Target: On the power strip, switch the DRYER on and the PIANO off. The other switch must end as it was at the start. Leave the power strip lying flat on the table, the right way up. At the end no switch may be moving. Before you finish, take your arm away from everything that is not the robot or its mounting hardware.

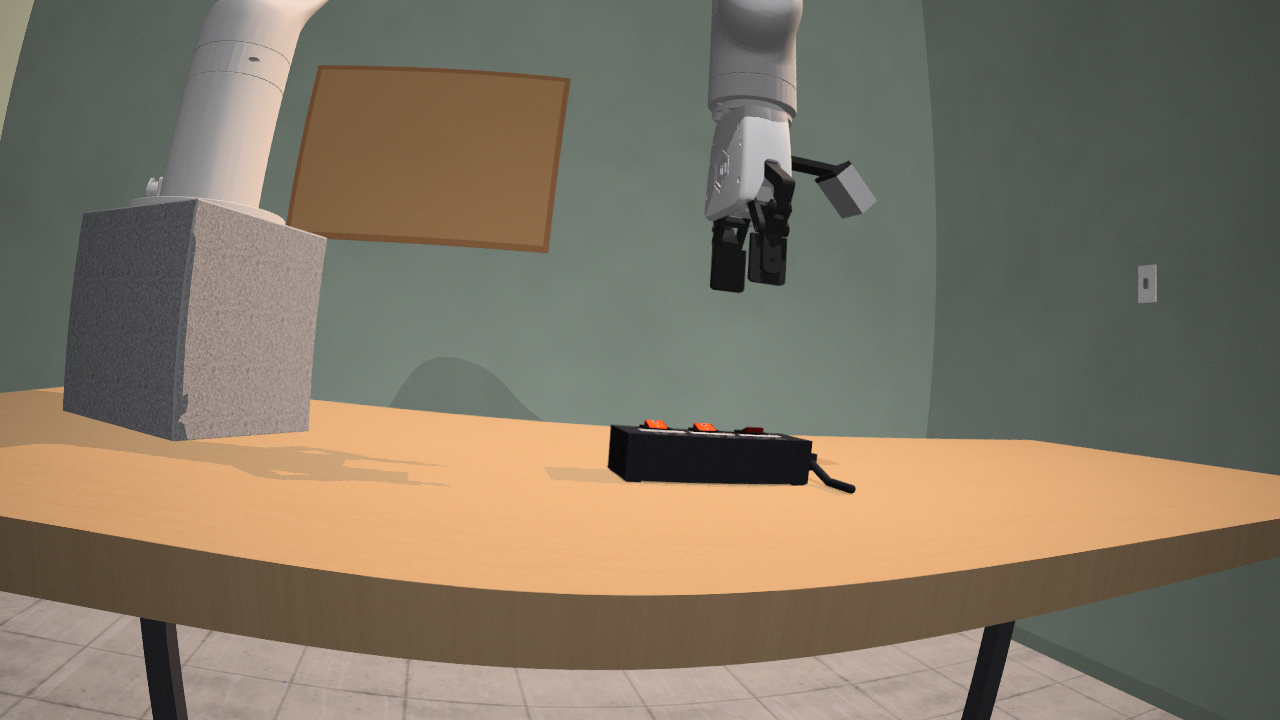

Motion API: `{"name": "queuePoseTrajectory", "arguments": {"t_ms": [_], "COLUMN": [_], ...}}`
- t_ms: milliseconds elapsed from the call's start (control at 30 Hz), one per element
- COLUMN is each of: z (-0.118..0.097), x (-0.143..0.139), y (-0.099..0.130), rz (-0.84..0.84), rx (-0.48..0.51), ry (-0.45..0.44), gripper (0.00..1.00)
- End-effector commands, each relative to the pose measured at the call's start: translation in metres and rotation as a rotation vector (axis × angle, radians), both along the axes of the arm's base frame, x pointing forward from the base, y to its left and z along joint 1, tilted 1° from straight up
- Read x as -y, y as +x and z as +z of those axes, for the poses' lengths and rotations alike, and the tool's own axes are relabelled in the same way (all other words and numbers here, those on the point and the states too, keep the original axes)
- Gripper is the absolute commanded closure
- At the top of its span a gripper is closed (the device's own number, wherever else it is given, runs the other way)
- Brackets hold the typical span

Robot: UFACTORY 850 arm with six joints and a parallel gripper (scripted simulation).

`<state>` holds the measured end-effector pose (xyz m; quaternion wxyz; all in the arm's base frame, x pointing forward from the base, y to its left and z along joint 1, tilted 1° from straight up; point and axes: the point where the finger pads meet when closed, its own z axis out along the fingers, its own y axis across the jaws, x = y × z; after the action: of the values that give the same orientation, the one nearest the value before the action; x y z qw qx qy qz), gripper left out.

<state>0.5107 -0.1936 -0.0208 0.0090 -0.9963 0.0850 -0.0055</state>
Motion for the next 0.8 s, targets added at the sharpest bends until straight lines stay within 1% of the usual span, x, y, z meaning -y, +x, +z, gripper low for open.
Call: {"name": "queuePoseTrajectory", "arguments": {"t_ms": [0, 67, 100, 133, 200, 233, 767], "z": [-0.023, -0.048, -0.048, -0.057, -0.062, -0.062, -0.062], "x": [-0.013, -0.028, -0.028, -0.033, -0.036, -0.036, -0.036], "y": [0.019, 0.036, 0.036, 0.041, 0.044, 0.044, 0.044], "rz": [-0.005, -0.012, -0.012, -0.014, -0.015, -0.015, -0.015], "rx": [0.001, 0.001, 0.001, 0.001, 0.001, 0.001, 0.001], "ry": [0.0, 0.001, 0.001, 0.001, 0.001, 0.001, 0.001], "gripper": [0.0, 0.0, 0.0, 0.0, 0.0, 1.0, 1.0]}}
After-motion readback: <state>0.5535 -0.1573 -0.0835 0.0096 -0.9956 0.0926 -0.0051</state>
